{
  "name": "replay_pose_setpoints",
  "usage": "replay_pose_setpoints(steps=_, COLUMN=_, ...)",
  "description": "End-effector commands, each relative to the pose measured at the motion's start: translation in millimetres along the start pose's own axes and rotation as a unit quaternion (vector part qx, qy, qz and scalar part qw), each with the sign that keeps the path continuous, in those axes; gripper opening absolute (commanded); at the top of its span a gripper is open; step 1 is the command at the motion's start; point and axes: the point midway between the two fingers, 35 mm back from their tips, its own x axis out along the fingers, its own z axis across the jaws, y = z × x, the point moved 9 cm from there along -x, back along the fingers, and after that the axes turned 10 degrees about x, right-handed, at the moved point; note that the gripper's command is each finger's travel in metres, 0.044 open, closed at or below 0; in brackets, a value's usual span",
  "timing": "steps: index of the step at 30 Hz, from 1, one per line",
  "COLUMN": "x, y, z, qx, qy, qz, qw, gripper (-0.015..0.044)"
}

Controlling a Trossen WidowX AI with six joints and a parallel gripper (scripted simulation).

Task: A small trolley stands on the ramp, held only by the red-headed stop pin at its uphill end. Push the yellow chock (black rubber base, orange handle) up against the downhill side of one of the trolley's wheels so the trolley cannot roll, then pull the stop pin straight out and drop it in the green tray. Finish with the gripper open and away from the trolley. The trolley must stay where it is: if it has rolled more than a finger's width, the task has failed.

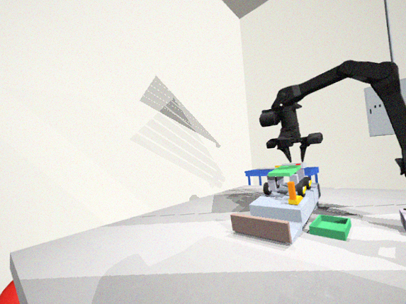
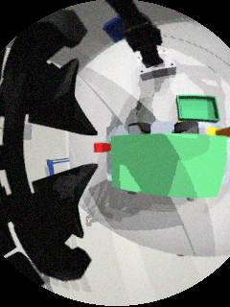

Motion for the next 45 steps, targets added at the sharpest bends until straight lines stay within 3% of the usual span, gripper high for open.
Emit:
replay_pose_setpoints(steps=1, x=8, y=0, z=1, qx=-0.002, qy=-0.003, qz=0.003, qw=1.000, gripper=0.0190)
replay_pose_setpoints(steps=42, x=50, y=1, z=2, qx=-0.002, qy=-0.003, qz=0.003, qw=1.000, gripper=0.0190)
replay_pose_setpoints(steps=45, x=47, y=1, z=1, qx=0.000, qy=-0.001, qz=0.001, qw=1.000, gripper=0.0111)
